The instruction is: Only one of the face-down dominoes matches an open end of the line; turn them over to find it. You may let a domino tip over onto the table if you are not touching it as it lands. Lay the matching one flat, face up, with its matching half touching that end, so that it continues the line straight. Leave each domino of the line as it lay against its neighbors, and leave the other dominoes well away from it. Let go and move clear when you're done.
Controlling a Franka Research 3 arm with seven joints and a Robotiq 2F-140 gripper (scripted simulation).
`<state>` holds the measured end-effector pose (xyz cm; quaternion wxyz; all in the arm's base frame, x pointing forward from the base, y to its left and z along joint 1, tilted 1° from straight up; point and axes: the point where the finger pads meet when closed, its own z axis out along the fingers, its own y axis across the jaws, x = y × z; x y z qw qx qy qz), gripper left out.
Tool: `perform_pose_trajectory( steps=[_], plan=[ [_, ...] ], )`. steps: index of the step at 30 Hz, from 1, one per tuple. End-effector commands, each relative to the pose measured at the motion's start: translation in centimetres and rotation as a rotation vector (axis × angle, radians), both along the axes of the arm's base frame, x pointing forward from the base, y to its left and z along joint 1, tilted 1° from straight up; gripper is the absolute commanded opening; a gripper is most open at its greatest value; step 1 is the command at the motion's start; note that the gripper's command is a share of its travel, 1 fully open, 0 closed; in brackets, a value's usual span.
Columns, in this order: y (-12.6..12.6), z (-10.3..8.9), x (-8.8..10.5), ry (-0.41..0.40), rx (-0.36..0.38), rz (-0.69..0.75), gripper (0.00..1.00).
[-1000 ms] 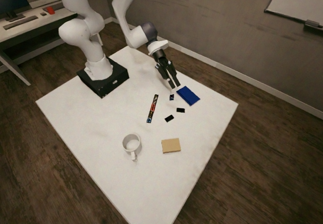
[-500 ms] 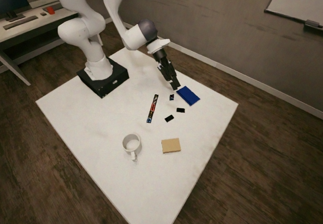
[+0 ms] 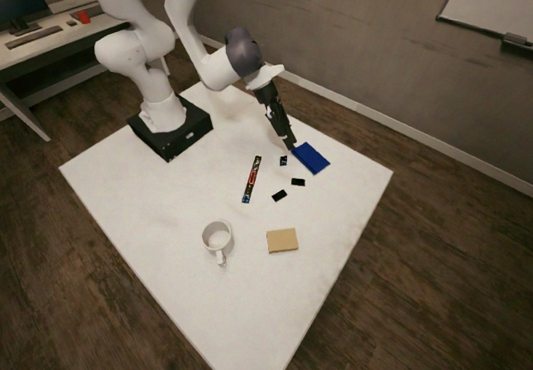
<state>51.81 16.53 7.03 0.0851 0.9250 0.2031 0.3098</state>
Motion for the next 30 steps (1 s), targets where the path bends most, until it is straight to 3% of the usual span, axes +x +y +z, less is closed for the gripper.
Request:
perform_pose_trajectory(
  steps=[1, 15, 30],
  plan=[
    [1.32, -0.29, -0.86, 0.17, -0.114, 0.19, 0.34],
    [1.4, -0.27, -0.52, 0.287, -0.111, 0.369, 0.34],
    [1.31, -0.28, -0.34, 0.34, -0.148, 0.538, 0.34]
  ],
)
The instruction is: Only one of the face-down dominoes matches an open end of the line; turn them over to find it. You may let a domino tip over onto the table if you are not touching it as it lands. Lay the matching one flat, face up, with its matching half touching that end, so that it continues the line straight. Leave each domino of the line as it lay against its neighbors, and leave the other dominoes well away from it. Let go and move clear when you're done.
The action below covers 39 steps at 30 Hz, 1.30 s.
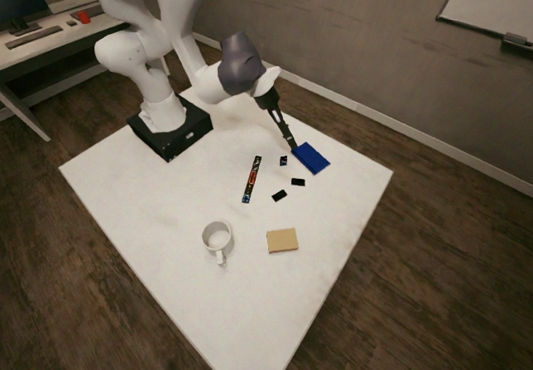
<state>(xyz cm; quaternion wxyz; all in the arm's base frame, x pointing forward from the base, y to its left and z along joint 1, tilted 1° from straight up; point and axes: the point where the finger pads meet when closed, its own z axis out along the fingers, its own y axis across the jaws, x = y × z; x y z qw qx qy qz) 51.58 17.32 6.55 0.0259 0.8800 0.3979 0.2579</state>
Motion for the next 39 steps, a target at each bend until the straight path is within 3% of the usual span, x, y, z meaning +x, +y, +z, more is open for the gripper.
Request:
perform_pose_trajectory(
  steps=[1, 18, 39],
  plan=[
    [0.52, 0.2, -0.1, 0.191, -0.143, 0.145, 0.34],
    [0.49, 0.21, -0.1, 0.206, -0.206, 0.275, 0.34],
    [0.49, 0.21, -0.1, 0.209, -0.249, 0.328, 0.34]
  ],
)
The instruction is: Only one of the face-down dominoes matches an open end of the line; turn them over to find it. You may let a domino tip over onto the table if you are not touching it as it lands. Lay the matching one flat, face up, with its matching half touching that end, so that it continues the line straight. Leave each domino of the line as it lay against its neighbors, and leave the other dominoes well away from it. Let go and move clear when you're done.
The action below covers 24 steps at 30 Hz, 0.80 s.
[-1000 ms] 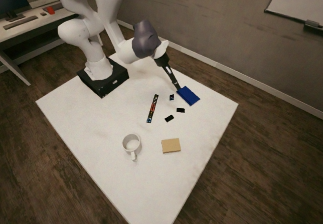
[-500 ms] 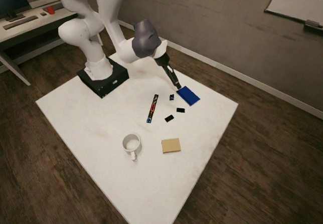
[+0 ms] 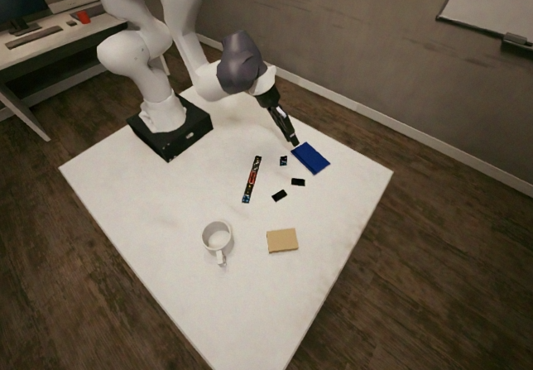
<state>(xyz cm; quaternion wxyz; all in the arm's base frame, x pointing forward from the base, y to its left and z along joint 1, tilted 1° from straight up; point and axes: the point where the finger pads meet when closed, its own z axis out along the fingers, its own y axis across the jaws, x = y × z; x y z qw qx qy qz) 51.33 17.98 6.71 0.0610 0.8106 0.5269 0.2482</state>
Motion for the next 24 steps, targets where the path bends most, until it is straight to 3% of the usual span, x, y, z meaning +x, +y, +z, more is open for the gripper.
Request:
perform_pose_trajectory(
  steps=[1, 11, 12, 14, 16, 17, 20, 22, 24],
  plan=[
    [-0.2, 0.0, 0.1, 0.235, -0.143, 0.046, 0.34],
    [-0.2, 0.0, 0.1, 0.237, -0.157, 0.043, 0.34],
    [0.0, 0.0, 0.0, -0.002, -0.023, -0.011, 0.34],
    [-0.2, 0.1, 0.7, -0.001, -0.013, -0.06, 0.34],
    [-1.0, 0.4, 2.5, 0.005, 0.019, -0.209, 0.34],
    [-1.7, 0.5, 3.7, 0.013, 0.045, -0.324, 0.34],
    [-4.6, 0.1, 6.2, 0.033, 0.081, -0.449, 0.34],
    [-5.9, -0.9, 5.7, 0.053, 0.104, -0.537, 0.34],
    [-5.7, -2.2, 3.8, 0.082, 0.122, -0.629, 0.34]
  ],
)
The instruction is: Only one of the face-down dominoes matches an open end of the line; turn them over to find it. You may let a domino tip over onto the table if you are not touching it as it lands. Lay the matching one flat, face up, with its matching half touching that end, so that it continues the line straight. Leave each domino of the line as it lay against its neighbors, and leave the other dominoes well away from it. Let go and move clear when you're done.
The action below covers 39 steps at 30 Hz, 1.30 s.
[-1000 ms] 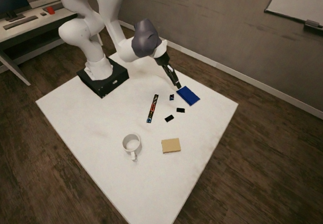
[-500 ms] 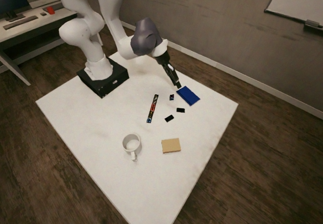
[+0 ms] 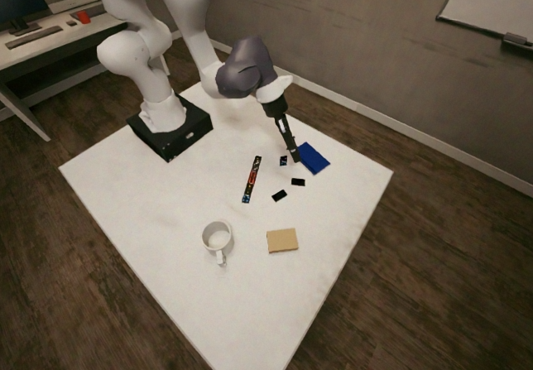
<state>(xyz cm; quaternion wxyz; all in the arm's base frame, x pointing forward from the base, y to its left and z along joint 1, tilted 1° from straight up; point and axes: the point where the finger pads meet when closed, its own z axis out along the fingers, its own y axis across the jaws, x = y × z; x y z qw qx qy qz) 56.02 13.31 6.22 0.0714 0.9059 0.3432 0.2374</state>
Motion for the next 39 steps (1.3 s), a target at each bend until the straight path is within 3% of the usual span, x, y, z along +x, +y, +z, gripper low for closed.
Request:
perform_pose_trajectory(
  steps=[1, 3, 6, 8, 18, 20, 21, 32, 39],
  plan=[
    [-0.4, -2.2, -2.0, 0.066, 0.064, -0.264, 0.34],
    [-0.4, -2.2, -2.0, 0.066, 0.064, -0.264, 0.34],
    [1.5, -2.9, -4.5, 0.143, 0.109, -0.428, 0.34],
    [2.0, -3.0, -5.0, 0.17, 0.131, -0.492, 0.34],
    [2.1, -3.0, -5.0, 0.261, 0.249, -0.872, 0.34],
    [2.1, -3.0, -5.0, 0.261, 0.249, -0.872, 0.34],
    [2.1, -3.0, -5.0, 0.285, 0.276, -0.975, 0.34],
    [2.1, -3.0, -5.0, 0.44, 0.346, -1.432, 0.34],
    [2.1, -3.0, -5.0, 0.444, 0.345, -1.441, 0.34]
  ],
)
